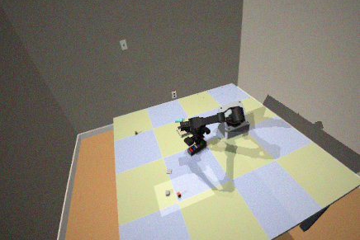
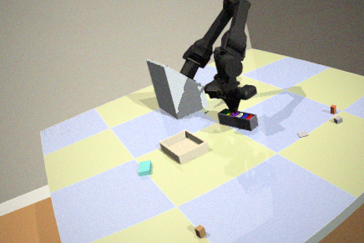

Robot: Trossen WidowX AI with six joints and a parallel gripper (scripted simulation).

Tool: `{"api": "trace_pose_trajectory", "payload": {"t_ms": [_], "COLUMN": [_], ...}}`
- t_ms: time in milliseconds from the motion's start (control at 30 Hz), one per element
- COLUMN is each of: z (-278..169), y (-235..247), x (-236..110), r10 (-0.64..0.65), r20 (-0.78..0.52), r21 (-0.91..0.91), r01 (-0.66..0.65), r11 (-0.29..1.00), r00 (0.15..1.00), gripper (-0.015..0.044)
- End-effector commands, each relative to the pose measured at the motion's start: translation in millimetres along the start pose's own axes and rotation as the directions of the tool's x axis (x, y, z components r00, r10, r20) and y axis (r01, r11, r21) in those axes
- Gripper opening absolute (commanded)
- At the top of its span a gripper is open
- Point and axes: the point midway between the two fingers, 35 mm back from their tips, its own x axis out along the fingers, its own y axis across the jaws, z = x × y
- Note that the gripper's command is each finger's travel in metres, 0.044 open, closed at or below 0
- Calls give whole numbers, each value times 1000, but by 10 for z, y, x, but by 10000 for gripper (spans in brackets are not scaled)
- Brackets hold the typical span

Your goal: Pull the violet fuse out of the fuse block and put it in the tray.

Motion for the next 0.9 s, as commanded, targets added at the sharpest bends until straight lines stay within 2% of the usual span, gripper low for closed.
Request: {"api": "trace_pose_trajectory", "payload": {"t_ms": [0,867], "z": [2,4], "y": [12,11], "x": [-33,-159], "r10": [1,1], "r20": [4,4], "r21": [-7,-5], "r01": [-1,-1], "r11": [1000,1000], "r00": [1000,1000], "gripper": [0,0]}}
